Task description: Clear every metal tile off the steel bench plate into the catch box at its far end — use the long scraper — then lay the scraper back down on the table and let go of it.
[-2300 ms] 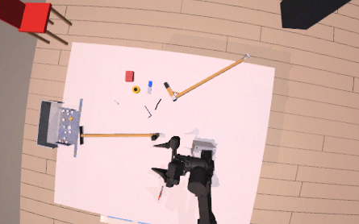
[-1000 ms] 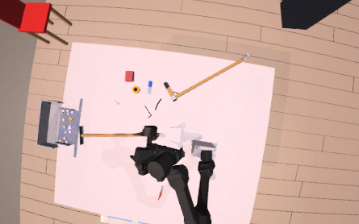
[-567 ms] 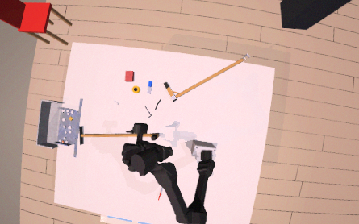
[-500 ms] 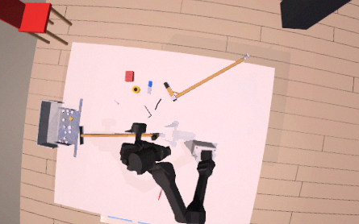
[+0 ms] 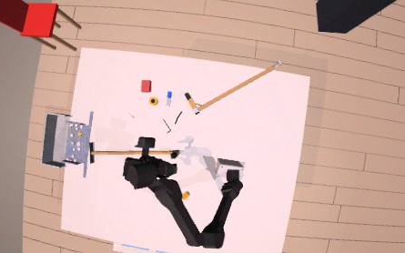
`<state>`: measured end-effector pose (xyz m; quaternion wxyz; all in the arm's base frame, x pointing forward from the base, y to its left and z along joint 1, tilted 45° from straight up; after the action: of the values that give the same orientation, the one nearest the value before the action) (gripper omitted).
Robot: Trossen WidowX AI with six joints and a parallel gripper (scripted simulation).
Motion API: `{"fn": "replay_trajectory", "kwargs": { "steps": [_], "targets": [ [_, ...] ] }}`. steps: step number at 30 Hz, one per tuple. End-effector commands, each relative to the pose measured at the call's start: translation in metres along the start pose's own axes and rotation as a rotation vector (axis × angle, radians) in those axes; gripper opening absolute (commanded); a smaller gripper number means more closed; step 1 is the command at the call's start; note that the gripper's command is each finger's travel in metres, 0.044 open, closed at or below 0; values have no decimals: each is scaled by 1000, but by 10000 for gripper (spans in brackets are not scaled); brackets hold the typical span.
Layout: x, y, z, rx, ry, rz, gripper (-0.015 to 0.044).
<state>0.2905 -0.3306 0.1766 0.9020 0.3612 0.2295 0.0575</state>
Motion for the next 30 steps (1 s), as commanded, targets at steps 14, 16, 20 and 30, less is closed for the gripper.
{"fn": "replay_trajectory", "kwargs": {
  "steps": [14,16,20,30],
  "targets": [
    [62,7,9,-24,158,19,440],
    [69,8,9,-26,176,22,440],
    [84,11,8,-33,214,27,440],
    [119,19,4,-52,310,39,440]
  ]
}}
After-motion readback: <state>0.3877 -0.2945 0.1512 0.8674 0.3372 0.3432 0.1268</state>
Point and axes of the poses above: the point midway between the two fingers, 35 mm back from their tips, its own x axis out along the fingers, its own y axis across the jaws, z = x × y, the point moved 10 cm from there along -x, back along the fingers, and after that the axes turned 5 degrees about -x, right-handed, at the moved point
